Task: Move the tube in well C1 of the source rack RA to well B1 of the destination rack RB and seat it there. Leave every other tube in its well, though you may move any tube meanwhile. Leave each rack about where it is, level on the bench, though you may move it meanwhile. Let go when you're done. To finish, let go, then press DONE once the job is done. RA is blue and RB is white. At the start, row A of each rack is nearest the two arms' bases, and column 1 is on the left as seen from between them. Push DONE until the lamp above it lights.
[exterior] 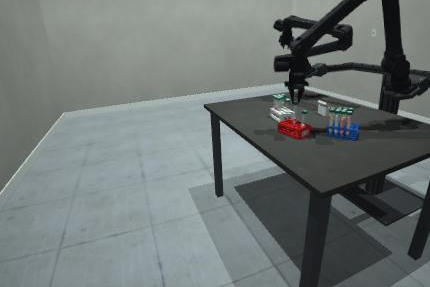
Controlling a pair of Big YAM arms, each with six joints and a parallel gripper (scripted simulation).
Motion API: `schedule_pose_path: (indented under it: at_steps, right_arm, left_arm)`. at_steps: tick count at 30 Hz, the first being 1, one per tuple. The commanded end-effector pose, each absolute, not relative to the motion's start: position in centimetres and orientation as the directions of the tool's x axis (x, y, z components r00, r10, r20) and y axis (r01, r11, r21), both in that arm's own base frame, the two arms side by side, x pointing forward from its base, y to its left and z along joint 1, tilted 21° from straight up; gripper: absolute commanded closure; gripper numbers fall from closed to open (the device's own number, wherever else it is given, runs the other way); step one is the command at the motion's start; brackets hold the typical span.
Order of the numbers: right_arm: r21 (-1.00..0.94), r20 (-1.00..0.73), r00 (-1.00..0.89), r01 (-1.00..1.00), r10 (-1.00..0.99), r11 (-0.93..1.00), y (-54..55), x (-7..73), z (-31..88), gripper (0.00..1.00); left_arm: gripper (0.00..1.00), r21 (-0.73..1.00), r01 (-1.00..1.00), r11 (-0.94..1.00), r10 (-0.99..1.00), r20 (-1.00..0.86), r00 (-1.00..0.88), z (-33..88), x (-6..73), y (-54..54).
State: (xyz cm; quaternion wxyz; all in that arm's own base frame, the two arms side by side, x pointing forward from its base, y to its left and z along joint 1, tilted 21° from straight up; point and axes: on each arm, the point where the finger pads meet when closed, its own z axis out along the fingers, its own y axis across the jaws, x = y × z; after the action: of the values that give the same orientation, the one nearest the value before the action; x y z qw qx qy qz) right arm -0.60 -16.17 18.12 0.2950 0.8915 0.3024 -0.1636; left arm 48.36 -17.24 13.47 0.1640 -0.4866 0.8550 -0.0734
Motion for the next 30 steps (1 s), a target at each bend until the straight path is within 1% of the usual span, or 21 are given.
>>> schedule_pose_path:
  at_steps: [1, 6, 7, 14, 23, 24, 30]
  right_arm:
    - [0.453, -0.478, 0.767, 0.632, 0.427, -0.629, -16.4, -0.6, 19.7, 0.7]
    - [0.453, -0.478, 0.767, 0.632, 0.427, -0.629, -16.4, -0.6, 19.7, 0.7]
    - [0.453, -0.478, 0.767, 0.632, 0.427, -0.629, -16.4, -0.6, 19.7, 0.7]
    - [0.453, -0.478, 0.767, 0.632, 0.427, -0.629, -16.4, -0.6, 19.7, 0.7]
    - [0.453, -0.478, 0.767, 0.632, 0.427, -0.629, -16.4, -0.6, 19.7, 0.7]
    - [0.453, -0.478, 0.767, 0.632, 0.427, -0.629, -16.4, -0.6, 19.7, 0.7]
    - [0.453, -0.478, 0.767, 0.632, 0.427, -0.629, -16.4, -0.6, 19.7, 0.7]
  left_arm:
    - [1.0, -0.351, -0.785, 0.511, -0.86, -0.217, -0.463, 17.4, 49.4, -18.6]
    - [1.0, -0.336, -0.79, 0.512, -0.859, -0.215, -0.465, 16.9, 48.7, -18.4]
    - [1.0, -0.311, -0.796, 0.519, -0.855, -0.214, -0.473, 15.6, 48.6, -18.4]
    - [1.0, -0.352, -0.784, 0.511, -0.86, -0.216, -0.463, 18.3, 48.9, -18.6]
    - [1.0, -0.351, -0.785, 0.511, -0.86, -0.216, -0.463, 19.0, 48.7, -18.7]
    - [1.0, -0.303, -0.799, 0.519, -0.854, -0.213, -0.474, 16.7, 47.6, -18.2]
    - [1.0, -0.319, -0.795, 0.516, -0.857, -0.213, -0.47, 17.9, 47.2, -18.1]
